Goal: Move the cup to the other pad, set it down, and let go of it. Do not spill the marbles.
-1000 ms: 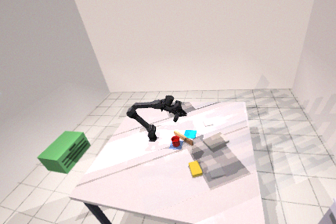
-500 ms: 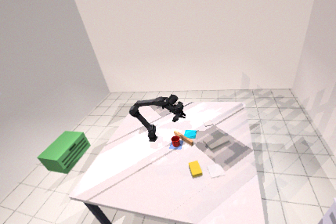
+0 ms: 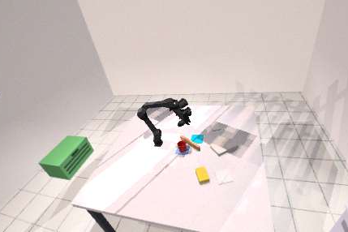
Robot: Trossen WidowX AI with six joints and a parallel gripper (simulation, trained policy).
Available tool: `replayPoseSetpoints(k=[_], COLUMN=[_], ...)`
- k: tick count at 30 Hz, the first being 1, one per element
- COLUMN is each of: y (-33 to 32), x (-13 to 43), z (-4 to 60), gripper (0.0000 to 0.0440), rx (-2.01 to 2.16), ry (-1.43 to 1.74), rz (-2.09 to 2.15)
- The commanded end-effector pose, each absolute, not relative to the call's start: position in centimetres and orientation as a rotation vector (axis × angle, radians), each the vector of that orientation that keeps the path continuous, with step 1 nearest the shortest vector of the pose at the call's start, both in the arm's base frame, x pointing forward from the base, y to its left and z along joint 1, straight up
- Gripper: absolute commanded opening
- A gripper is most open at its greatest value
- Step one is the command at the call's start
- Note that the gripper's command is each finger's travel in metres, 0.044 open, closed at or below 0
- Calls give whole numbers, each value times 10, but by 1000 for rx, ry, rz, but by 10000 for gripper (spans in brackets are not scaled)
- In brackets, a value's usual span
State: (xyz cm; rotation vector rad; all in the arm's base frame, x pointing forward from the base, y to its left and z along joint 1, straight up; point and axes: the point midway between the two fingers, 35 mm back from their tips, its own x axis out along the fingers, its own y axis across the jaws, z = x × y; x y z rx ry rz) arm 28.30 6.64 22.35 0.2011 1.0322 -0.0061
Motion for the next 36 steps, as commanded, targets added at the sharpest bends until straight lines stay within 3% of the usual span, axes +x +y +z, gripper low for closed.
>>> replayPoseSetpoints(k=[1, 36], y=[65, 22], x=[280, 251], z=[220, 173], gripper=[112, 102], rx=[180, -22], ry=[1078, 1534], rz=[-16, -97])
